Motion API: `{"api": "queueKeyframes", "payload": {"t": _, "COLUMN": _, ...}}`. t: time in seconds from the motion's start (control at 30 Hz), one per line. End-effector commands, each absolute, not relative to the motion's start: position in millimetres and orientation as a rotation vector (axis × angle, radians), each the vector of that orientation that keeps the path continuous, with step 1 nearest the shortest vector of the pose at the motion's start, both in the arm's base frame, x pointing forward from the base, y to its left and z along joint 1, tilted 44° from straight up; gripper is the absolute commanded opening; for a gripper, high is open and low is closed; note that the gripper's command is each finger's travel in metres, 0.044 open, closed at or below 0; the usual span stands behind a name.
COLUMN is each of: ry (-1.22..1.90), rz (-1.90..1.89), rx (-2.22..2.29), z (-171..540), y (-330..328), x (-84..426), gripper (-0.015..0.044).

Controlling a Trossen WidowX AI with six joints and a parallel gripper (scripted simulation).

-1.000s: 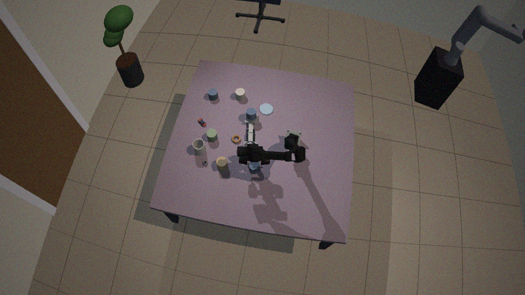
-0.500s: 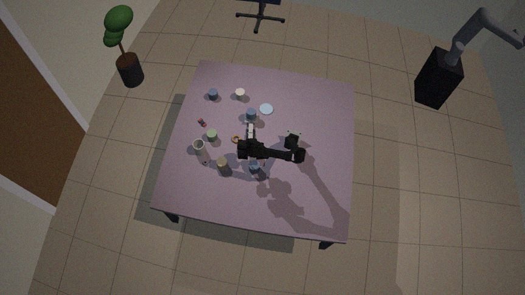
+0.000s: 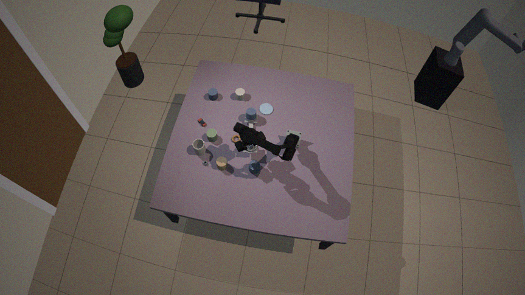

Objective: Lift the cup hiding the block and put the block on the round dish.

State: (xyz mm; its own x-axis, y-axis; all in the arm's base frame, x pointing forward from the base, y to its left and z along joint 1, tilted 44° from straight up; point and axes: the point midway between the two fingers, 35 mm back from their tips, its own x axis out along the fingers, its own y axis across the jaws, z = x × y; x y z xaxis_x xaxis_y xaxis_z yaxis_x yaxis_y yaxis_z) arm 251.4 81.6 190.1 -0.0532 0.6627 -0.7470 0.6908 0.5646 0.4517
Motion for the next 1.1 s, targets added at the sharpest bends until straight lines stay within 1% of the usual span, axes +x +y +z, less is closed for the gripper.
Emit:
{"api": "queueKeyframes", "payload": {"t": 0.0, "ry": 1.750, "rz": 0.090, "rx": 1.031, "z": 180, "y": 62, "x": 259, "gripper": 0.0260}}
{"api": "queueKeyframes", "payload": {"t": 0.1, "ry": 1.746, "rz": 0.165, "rx": 0.985, "z": 176, "y": 52, "x": 262, "gripper": 0.0260}}
{"api": "queueKeyframes", "payload": {"t": 0.3, "ry": 1.746, "rz": 0.171, "rx": 0.982, "z": 175, "y": 51, "x": 263, "gripper": 0.0260}}
{"api": "queueKeyframes", "payload": {"t": 1.07, "ry": 1.744, "rz": 0.172, "rx": 0.982, "z": 147, "y": 78, "x": 260, "gripper": 0.0260}}
